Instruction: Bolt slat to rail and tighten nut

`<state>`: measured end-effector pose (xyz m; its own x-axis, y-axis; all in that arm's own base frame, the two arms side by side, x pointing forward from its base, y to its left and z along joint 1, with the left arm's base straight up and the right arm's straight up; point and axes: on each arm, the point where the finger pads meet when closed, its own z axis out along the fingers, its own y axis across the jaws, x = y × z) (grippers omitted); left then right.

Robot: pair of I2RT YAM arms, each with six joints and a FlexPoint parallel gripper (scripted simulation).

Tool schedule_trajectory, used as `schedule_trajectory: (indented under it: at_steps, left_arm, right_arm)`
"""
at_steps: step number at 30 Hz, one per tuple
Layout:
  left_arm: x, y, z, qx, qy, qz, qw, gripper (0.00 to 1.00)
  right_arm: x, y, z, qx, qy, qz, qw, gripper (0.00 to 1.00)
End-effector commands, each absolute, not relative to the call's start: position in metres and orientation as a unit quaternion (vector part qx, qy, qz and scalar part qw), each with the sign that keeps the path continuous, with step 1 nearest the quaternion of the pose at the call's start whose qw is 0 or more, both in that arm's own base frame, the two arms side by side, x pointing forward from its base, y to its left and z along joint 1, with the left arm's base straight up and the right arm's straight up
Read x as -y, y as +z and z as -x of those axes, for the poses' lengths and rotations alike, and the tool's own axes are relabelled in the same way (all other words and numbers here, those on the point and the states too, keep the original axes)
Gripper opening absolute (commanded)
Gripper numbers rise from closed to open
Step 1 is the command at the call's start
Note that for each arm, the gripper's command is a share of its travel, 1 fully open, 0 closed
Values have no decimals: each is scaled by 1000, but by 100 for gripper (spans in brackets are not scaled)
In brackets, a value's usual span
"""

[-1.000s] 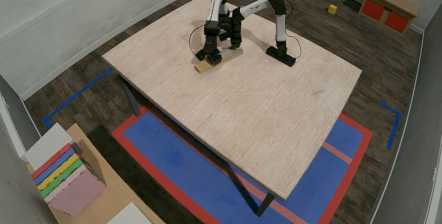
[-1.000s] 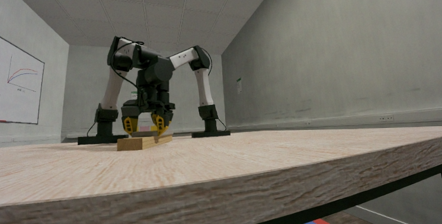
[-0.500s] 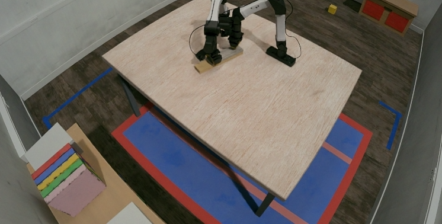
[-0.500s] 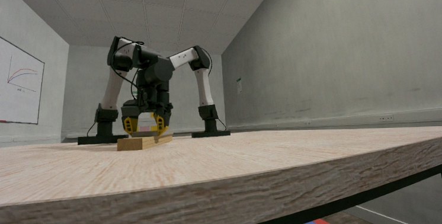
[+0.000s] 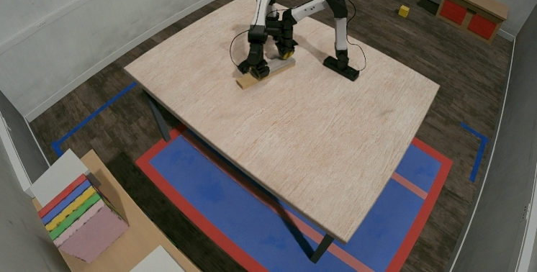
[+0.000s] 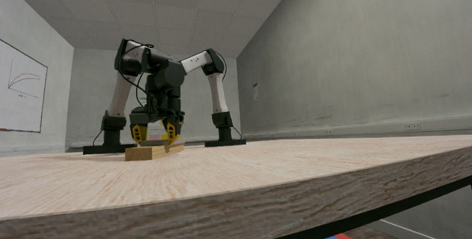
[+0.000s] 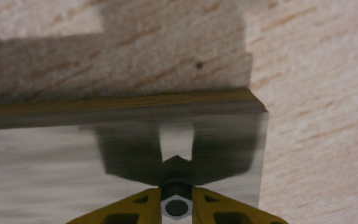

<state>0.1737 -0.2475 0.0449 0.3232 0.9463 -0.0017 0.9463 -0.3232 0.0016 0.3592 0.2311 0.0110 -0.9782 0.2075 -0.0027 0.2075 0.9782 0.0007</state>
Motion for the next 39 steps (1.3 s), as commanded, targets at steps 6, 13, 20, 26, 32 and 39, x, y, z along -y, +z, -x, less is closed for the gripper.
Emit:
schedule_trajectory:
  at_steps: [6, 13, 20, 26, 32, 39]
  left_arm:
    - [250, 46, -176, -404, 1, -915, -2, 14]
    - [250, 46, -176, -311, 1, -950, -3, 14]
    - [250, 46, -176, -176, 0, -984, -4, 14]
    - [250, 46, -176, -127, 0, -992, -4, 14]
    - [250, 46, -176, -127, 0, -992, -4, 14]
    - [250, 46, -176, -127, 0, -992, -4, 14]
  right_arm:
    - [-233, 18, -363, -994, 7, -105, 11, 68]
    - [-233, 18, -363, -994, 7, -105, 11, 68]
    - [-233, 18, -363, -994, 7, -105, 11, 68]
    - [-233, 18, -363, -994, 7, -105, 11, 68]
    - [-233, 18, -363, -994, 7, -105, 11, 68]
    - [-233, 18, -363, -994, 7, -105, 11, 68]
